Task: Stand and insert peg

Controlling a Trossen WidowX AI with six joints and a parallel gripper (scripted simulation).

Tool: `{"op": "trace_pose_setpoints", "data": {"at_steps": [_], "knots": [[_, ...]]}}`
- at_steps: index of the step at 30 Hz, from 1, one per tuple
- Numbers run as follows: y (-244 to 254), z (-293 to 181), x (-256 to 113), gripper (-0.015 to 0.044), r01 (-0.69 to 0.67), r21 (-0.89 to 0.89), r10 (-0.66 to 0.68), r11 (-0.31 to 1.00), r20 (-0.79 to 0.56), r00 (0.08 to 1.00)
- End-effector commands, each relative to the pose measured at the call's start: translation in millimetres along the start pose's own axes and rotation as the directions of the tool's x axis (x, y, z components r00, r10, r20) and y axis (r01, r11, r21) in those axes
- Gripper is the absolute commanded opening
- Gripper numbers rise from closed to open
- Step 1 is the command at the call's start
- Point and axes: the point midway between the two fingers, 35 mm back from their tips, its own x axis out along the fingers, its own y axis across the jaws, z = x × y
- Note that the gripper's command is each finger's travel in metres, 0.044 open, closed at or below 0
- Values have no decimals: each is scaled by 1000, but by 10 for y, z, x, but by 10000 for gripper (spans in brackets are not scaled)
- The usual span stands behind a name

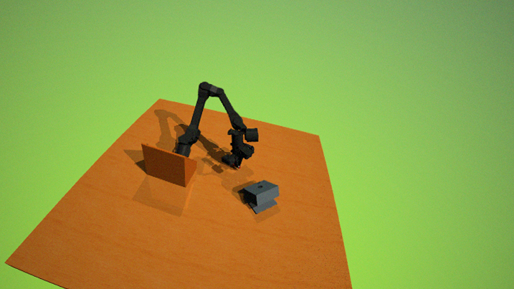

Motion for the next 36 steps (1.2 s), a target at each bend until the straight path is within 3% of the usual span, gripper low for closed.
{"op": "trace_pose_setpoints", "data": {"at_steps": [1, 36], "knots": [[-17, -20, -20, 49, 3, 6, -4, 1000, 30, 1000], [-14, -165, -206, 49, 3, 8, -5, 1000, 328, 945]]}}
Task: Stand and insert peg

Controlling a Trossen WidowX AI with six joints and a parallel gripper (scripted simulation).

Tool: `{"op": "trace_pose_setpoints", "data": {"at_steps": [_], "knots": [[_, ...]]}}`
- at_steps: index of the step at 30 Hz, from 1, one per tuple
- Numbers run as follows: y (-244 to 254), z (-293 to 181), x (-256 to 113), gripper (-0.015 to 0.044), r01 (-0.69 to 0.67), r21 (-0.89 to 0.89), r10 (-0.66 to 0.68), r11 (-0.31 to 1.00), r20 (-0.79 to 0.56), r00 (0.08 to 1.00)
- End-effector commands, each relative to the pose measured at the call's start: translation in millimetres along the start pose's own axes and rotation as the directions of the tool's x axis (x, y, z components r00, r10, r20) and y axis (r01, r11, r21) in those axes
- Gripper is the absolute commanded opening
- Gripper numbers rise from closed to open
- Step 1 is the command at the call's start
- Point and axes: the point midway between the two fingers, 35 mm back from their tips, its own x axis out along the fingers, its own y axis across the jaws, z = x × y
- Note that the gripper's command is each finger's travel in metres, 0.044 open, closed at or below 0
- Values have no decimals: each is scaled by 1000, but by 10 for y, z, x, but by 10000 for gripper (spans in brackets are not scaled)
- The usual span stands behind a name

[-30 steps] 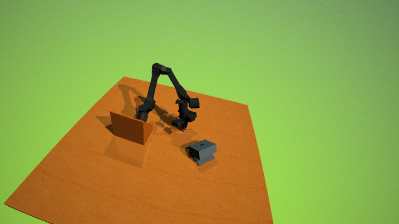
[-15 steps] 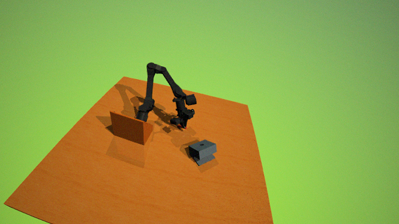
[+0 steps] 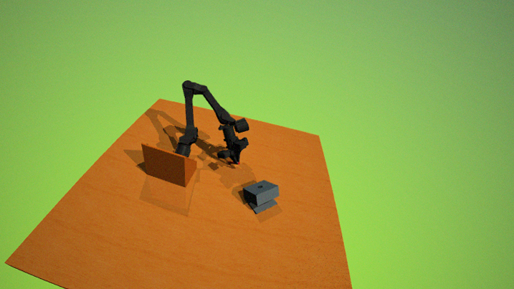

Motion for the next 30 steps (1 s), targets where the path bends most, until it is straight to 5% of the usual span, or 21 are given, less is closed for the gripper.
{"op": "trace_pose_setpoints", "data": {"at_steps": [1, 30], "knots": [[-20, -15, -20, 49, 2, 6, -2, 1000, 31, 1000], [-17, -133, -179, 49, 1, 8, -3, 1000, 279, 960]]}}
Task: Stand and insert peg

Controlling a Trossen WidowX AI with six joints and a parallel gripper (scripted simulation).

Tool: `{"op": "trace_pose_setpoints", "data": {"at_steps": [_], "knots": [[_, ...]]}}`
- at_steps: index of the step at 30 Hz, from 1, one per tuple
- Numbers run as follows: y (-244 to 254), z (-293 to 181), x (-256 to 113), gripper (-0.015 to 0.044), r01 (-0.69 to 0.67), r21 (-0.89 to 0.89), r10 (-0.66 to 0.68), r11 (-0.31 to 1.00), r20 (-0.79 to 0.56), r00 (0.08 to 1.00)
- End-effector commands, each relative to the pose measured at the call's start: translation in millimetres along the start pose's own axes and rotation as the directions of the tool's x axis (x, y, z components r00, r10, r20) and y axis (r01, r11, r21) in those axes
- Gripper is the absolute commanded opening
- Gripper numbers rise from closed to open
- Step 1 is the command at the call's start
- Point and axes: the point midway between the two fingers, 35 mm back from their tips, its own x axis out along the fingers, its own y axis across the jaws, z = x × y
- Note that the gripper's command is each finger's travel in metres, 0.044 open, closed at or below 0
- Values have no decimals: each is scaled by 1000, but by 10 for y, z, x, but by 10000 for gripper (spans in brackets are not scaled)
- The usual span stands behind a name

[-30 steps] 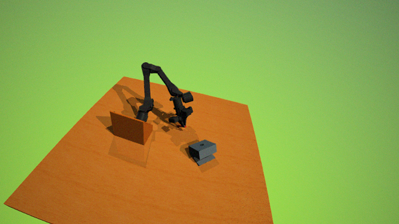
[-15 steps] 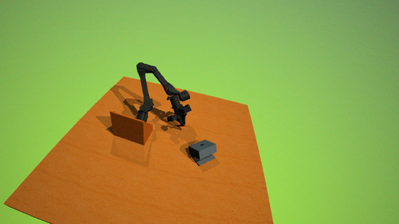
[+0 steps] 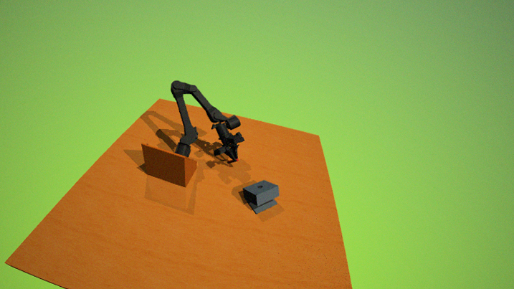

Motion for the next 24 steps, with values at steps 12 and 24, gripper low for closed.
{"op": "trace_pose_setpoints", "data": {"at_steps": [12, 24], "knots": [[-21, -50, -83, 49, 1, 7, -2, 1000, 126, 992], [-21, -101, -148, 49, 0, 9, -2, 1000, 228, 974]]}}
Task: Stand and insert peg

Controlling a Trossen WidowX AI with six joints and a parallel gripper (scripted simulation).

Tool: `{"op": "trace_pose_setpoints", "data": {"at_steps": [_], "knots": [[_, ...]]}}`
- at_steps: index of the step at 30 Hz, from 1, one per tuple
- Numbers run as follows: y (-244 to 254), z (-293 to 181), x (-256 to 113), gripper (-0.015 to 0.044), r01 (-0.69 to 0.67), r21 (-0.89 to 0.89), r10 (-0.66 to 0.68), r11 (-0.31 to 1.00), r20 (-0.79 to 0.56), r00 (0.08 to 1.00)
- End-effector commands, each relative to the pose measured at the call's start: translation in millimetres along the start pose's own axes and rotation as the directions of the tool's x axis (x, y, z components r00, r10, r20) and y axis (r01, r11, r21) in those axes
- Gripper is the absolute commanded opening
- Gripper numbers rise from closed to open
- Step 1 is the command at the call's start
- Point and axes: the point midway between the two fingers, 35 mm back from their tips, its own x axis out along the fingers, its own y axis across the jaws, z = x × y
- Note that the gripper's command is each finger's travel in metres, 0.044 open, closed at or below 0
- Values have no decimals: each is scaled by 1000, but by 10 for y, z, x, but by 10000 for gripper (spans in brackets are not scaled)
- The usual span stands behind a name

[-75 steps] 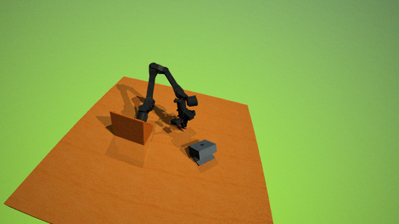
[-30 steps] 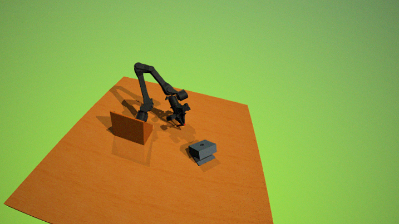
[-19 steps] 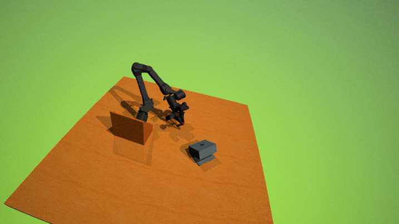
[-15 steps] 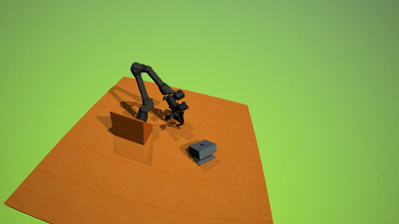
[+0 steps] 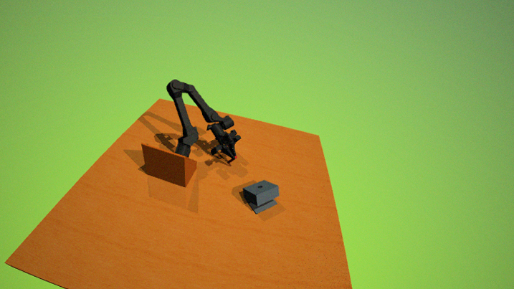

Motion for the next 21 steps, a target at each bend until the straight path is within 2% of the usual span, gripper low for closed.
{"op": "trace_pose_setpoints", "data": {"at_steps": [1, 21], "knots": [[-23, -7, -19, 49, 3, 5, -3, 1000, 31, 999], [-26, -85, -129, 49, 4, 7, -5, 1000, 202, 979]]}}
